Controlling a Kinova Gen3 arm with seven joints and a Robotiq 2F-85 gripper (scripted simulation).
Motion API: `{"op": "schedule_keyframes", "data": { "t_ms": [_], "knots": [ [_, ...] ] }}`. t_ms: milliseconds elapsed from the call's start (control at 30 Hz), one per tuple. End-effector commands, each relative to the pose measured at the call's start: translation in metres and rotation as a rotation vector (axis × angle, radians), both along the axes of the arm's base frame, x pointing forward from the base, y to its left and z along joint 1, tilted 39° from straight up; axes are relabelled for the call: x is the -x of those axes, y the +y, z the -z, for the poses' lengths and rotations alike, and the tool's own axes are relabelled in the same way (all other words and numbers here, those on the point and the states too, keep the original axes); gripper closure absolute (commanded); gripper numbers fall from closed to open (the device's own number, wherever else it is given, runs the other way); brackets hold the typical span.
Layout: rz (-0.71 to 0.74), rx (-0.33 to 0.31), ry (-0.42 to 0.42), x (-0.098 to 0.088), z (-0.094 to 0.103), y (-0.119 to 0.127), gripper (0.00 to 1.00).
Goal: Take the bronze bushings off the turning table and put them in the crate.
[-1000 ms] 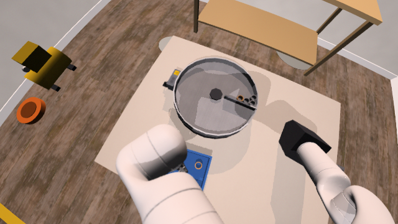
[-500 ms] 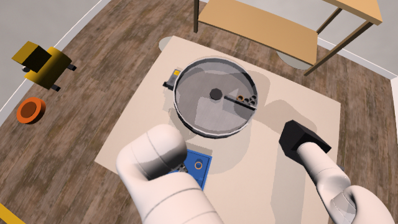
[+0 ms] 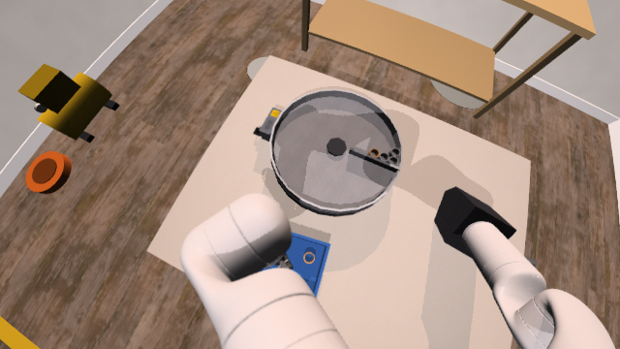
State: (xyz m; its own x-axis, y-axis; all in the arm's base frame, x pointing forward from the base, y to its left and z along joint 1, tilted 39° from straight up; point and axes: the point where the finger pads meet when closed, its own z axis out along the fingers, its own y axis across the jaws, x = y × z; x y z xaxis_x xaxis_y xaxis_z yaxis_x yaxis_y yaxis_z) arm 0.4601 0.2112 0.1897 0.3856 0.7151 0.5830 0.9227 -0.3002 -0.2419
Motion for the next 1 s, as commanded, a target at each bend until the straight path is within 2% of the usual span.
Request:
{"op": "schedule_keyframes", "data": {
  "t_ms": [0,667,833,967],
  "knots": [
    [0.001,0.000,-0.002,-0.001,-0.001,-0.001,0.84],
    [0.001,0.000,-0.002,-0.001,-0.001,-0.001,0.84],
    [0.001,0.000,-0.002,0.014,0.036,-0.043,0.86],
    [0.001,0.000,-0.002,0.014,0.036,-0.043,0.86]
  ]
}}
